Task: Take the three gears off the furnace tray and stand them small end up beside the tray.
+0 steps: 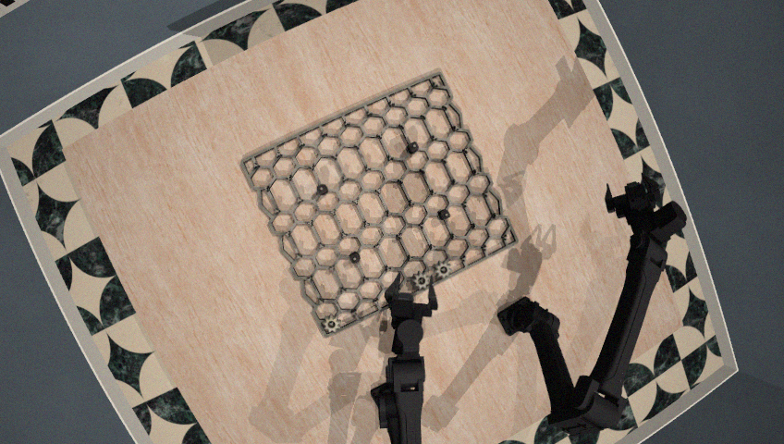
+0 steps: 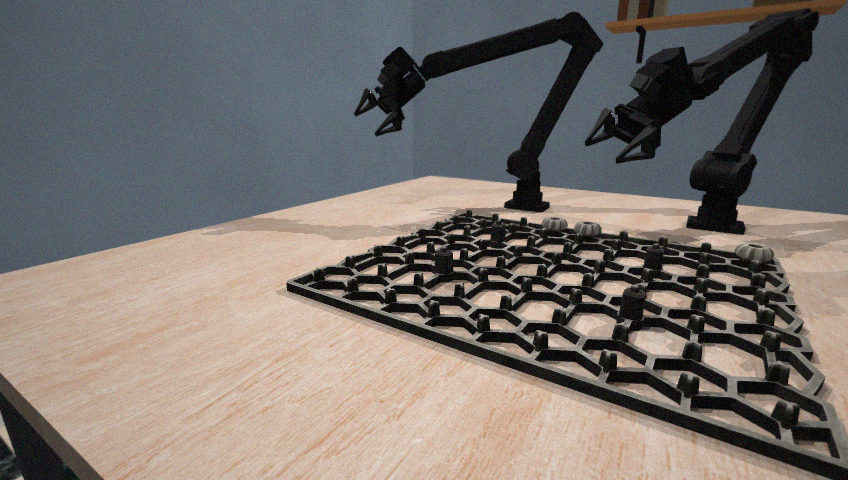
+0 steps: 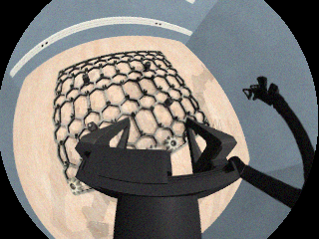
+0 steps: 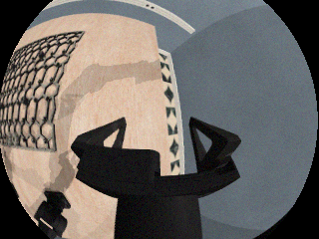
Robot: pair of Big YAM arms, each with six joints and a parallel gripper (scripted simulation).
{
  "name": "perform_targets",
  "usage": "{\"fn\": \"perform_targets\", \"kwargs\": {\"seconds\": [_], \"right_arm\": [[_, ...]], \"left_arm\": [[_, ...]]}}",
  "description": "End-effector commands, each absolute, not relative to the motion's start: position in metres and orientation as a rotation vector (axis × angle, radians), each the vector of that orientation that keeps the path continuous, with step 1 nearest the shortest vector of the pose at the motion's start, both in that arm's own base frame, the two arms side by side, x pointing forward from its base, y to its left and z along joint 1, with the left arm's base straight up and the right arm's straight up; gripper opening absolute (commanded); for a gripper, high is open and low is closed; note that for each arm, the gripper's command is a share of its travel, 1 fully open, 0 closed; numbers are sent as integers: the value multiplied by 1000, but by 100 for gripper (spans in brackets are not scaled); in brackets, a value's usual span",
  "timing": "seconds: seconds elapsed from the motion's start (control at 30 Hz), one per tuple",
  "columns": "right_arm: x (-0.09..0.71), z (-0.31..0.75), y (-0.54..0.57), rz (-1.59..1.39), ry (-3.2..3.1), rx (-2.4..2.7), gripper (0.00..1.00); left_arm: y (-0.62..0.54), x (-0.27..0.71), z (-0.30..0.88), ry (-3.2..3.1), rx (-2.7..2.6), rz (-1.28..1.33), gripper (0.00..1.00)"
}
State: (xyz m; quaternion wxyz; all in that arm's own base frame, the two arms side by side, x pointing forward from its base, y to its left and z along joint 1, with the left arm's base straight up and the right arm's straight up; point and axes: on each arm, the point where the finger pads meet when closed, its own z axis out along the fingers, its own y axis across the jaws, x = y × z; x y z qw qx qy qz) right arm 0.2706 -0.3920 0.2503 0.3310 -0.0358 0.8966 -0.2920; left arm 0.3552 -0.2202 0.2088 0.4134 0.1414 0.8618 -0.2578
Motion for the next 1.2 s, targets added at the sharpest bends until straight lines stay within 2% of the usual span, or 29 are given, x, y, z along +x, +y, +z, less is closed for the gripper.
{"fn": "perform_targets", "kwargs": {"seconds": [0.0,0.1,0.37,0.7,0.73,0.77,0.9,1.17], "right_arm": [[273,261,-396,-785,2325,-98,100],[273,262,-396,-785,2324,-98,100],[273,264,-397,-789,2321,-99,100],[274,266,-397,-794,2318,-100,100],[276,262,-393,-761,2327,-80,89],[279,255,-387,-718,2335,-59,86],[295,218,-345,-431,2386,65,86],[335,181,-199,340,2460,228,86]], "left_arm": [[-190,388,203,2191,562,-400,86],[-178,391,195,2220,590,-347,86],[-59,387,125,2497,908,15,86],[33,342,86,2750,1201,71,86],[42,334,81,2783,1229,56,86],[48,329,79,2804,1243,47,86],[58,321,74,2845,1254,27,86],[58,310,65,2881,1225,12,86]]}}
